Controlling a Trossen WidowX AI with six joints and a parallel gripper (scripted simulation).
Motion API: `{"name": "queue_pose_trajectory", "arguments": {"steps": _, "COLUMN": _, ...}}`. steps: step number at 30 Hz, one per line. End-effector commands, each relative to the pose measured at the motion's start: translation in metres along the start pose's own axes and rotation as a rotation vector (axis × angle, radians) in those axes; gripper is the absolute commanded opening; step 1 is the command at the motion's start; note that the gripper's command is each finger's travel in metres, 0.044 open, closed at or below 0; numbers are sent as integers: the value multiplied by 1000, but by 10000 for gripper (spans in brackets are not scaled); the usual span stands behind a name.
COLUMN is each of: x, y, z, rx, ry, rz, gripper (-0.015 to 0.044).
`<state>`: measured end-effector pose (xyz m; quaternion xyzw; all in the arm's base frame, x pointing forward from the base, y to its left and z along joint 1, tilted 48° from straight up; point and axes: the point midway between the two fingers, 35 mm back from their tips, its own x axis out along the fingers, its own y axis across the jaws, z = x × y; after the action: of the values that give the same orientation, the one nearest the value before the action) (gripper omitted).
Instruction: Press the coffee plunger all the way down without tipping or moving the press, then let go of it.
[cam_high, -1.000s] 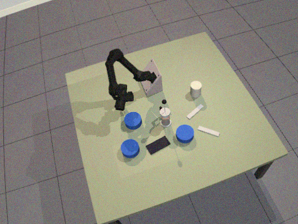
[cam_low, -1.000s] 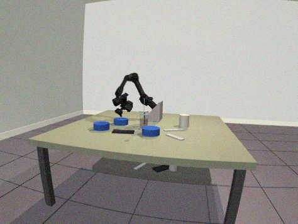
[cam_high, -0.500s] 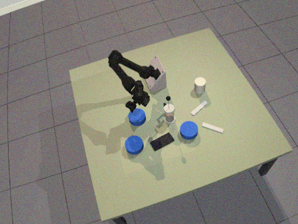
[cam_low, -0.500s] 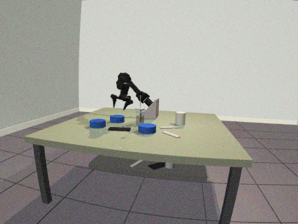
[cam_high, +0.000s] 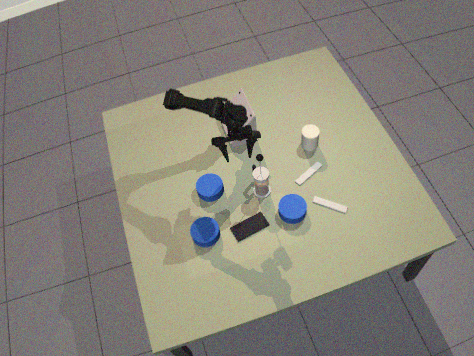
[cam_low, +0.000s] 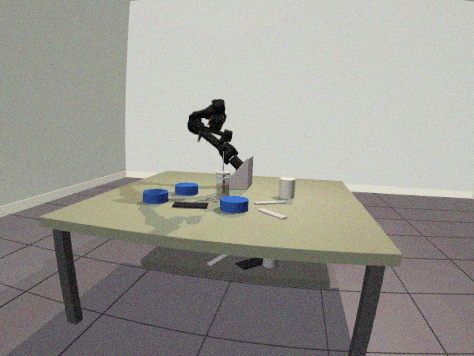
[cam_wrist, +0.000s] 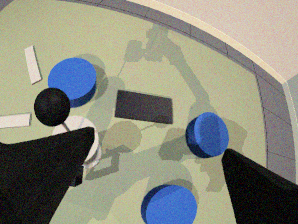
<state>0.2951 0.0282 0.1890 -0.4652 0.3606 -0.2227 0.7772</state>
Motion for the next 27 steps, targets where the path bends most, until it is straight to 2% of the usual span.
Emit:
{"name": "queue_pose_trajectory", "arguments": {"steps": 1, "x": -26, "y": 21, "z": 22, "rx": 118, "ry": -108, "rz": 22, "gripper": 440}}
{"name": "queue_pose_trajectory", "arguments": {"steps": 7, "x": -72, "y": 66, "z": 37, "rx": 275, "ry": -268, "rz": 64, "gripper": 440}}
{"name": "queue_pose_trajectory", "arguments": {"steps": 18, "x": -30, "y": 79, "z": -3, "rx": 277, "ry": -268, "rz": 61, "gripper": 440}}
{"name": "queue_pose_trajectory", "arguments": {"steps": 27, "x": -22, "y": 81, "z": -1, "rx": 276, "ry": -265, "rz": 64, "gripper": 440}}
